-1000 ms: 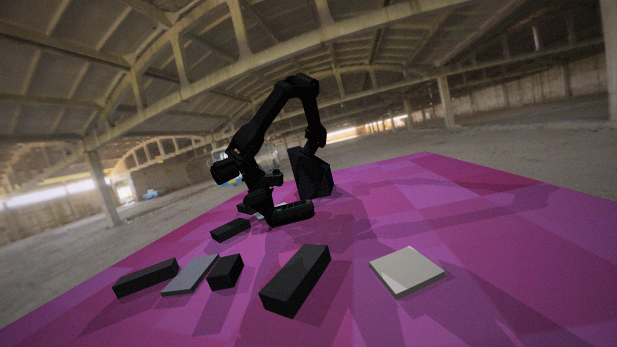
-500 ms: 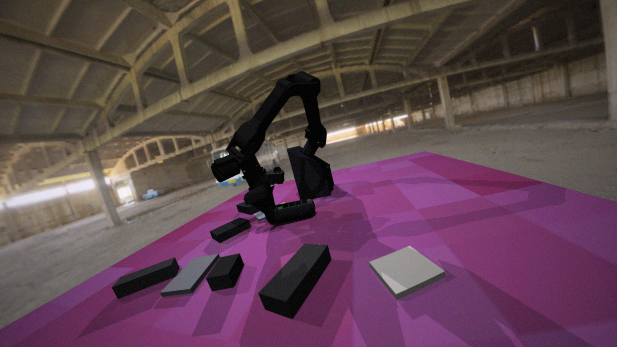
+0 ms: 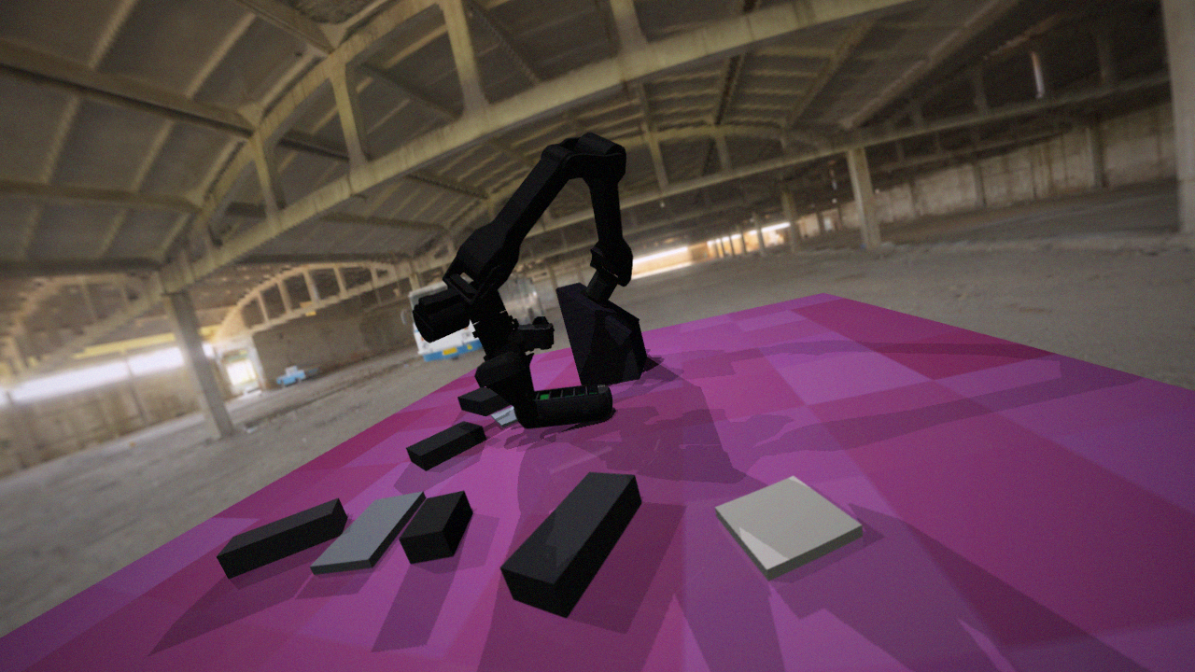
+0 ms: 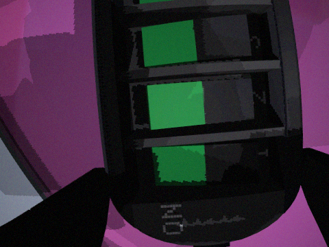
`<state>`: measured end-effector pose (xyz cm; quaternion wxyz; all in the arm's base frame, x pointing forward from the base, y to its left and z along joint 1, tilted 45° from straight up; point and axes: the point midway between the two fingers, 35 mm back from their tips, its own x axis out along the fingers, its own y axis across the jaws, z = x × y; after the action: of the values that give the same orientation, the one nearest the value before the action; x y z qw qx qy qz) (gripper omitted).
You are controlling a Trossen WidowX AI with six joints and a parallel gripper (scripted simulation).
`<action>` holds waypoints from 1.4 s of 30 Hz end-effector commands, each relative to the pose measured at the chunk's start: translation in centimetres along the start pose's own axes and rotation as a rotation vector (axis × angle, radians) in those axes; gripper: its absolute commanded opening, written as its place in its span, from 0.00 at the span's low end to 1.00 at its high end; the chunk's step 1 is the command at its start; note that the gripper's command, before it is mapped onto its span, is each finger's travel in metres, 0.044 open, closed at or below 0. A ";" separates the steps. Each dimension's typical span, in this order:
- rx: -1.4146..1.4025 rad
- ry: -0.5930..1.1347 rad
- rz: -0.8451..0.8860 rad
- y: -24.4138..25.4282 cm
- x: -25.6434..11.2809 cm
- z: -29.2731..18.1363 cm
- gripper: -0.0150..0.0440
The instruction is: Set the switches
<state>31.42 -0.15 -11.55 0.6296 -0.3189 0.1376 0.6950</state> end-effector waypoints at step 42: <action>0.005 0.097 -0.005 -0.1 -2.8 2.6 0.82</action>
<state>30.74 -0.74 -8.20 0.6237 -0.3482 0.1665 0.6798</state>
